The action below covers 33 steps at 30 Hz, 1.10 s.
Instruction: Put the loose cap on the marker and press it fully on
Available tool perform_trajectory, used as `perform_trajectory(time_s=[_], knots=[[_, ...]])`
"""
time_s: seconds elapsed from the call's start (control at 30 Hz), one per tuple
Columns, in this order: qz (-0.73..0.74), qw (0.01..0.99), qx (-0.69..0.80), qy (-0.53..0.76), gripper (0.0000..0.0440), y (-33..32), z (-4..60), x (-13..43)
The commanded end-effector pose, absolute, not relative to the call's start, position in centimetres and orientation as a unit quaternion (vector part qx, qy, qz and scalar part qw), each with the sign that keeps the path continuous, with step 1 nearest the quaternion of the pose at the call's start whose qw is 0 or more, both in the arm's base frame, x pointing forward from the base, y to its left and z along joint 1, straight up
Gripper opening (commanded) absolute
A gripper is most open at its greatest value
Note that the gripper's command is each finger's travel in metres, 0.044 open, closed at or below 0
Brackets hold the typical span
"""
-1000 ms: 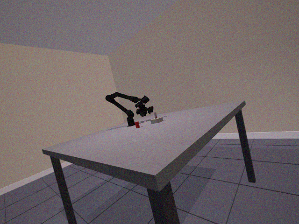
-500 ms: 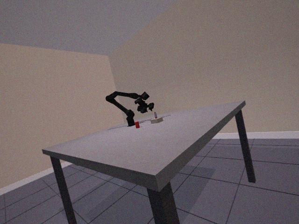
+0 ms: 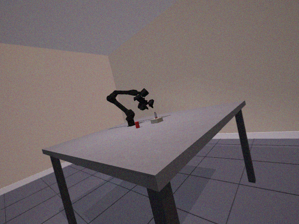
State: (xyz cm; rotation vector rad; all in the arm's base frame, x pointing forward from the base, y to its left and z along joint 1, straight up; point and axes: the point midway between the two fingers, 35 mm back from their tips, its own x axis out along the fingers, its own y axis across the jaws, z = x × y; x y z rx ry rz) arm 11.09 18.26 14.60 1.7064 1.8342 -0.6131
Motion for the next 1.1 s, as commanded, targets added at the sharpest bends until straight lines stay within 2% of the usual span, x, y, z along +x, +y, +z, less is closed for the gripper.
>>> perform_trajectory(time_s=[0.0, 1.07], knots=[[-0.231, 0.283, 0.645, 0.671, 0.0306, 17.8, 15.2, 11.9], [-0.281, 0.297, 0.713, 0.57, 0.0326, 12.0, 18.7, 17.4]])
